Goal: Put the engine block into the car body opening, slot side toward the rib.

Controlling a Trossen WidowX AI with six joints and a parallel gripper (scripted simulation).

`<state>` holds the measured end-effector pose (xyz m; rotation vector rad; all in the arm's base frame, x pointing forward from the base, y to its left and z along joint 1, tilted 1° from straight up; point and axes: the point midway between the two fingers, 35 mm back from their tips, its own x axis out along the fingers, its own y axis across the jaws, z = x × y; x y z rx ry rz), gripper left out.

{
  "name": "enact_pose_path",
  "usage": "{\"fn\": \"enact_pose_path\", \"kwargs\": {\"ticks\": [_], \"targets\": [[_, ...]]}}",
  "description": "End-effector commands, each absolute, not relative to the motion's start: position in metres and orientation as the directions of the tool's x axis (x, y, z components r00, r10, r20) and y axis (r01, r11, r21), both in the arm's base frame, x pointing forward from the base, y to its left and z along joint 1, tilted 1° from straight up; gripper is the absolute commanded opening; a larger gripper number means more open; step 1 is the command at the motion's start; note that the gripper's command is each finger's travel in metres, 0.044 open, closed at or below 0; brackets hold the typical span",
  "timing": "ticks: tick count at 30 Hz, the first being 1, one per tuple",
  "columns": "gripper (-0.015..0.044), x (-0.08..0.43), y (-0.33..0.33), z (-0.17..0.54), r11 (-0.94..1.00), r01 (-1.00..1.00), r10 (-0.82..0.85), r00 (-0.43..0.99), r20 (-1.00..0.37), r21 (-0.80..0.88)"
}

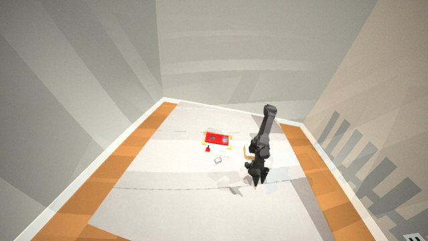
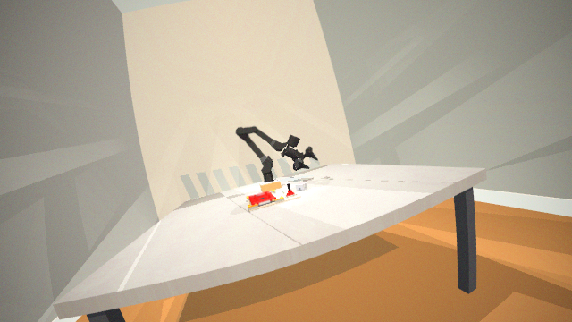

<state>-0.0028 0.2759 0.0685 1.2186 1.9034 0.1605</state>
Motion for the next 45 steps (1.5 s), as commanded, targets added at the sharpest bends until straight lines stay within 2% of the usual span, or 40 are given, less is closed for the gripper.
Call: {"fn": "enact_pose_path", "kwargs": {"ticks": [1,12,22,33,45], "targets": [[0.044,-0.002,0.277,0.065,0.568,0.602,0.776,-0.162,-0.61,0.561],[0.044,-0.002,0.282,0.065,0.677,0.283,0.731,-0.157,-0.664,0.679],[0.044,-0.003,0.286,0.065,0.714,-0.042,0.687,-0.152,-0.71,0.699],[0.044,-0.003,0.289,0.065,0.665,-0.396,0.636,-0.145,-0.758,0.633],[0.044,-0.003,0.292,0.065,0.501,-0.721,0.575,-0.136,-0.806,0.479]]}}
